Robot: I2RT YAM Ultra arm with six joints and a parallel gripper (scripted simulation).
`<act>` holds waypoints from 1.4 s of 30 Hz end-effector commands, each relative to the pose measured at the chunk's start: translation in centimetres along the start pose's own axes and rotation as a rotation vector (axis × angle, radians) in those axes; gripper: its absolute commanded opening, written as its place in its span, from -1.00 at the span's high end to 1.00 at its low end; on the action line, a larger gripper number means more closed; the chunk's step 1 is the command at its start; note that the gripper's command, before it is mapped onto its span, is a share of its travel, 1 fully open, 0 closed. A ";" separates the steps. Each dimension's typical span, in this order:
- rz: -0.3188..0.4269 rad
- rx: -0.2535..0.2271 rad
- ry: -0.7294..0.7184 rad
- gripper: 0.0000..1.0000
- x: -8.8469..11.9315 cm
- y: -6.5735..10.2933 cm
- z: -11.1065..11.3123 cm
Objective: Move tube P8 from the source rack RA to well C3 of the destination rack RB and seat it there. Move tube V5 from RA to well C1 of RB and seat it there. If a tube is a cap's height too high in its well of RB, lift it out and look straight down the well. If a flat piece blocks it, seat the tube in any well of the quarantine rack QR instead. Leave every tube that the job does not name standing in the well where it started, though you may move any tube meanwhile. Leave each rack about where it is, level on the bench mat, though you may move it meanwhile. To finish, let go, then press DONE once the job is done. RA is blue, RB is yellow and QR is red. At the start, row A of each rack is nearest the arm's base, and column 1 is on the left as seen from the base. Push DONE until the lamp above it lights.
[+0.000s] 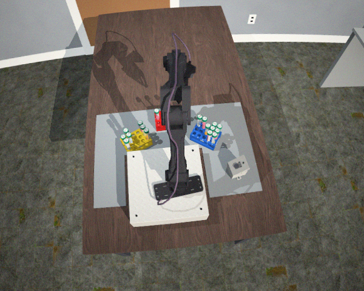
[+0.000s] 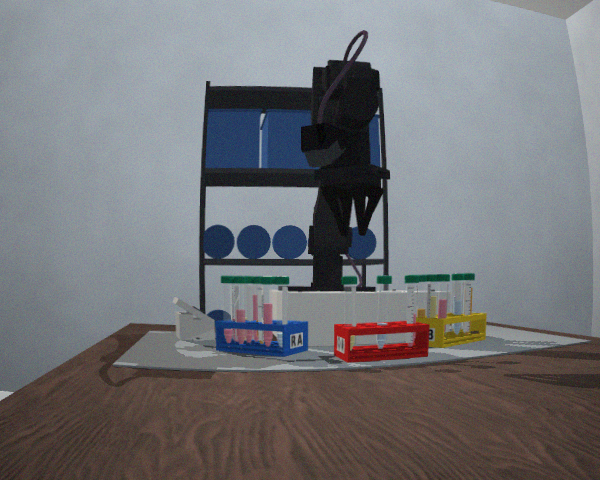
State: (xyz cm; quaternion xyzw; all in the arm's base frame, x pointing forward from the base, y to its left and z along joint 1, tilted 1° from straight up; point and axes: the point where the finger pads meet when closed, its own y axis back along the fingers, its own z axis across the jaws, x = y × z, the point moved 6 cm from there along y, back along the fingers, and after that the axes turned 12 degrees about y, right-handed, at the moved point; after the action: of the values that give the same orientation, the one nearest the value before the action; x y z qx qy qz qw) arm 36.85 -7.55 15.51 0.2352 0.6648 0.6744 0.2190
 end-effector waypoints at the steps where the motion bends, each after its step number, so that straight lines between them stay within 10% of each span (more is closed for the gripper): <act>1: -0.037 -0.021 -0.001 0.40 -0.2 2.0 -0.2; 7: -0.014 -0.008 0.000 0.40 -0.4 0.9 0.1; 23: -0.022 -0.012 -0.464 0.40 9.0 0.3 -0.4; 31: -0.034 -0.028 -0.627 0.40 8.7 0.7 -0.3; 42: -0.034 -0.016 -0.631 0.40 6.0 1.5 -6.8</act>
State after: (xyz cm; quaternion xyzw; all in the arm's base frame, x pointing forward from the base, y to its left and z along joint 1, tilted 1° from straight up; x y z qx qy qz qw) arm 28.32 -7.97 15.59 0.4458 0.5557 0.5601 0.4228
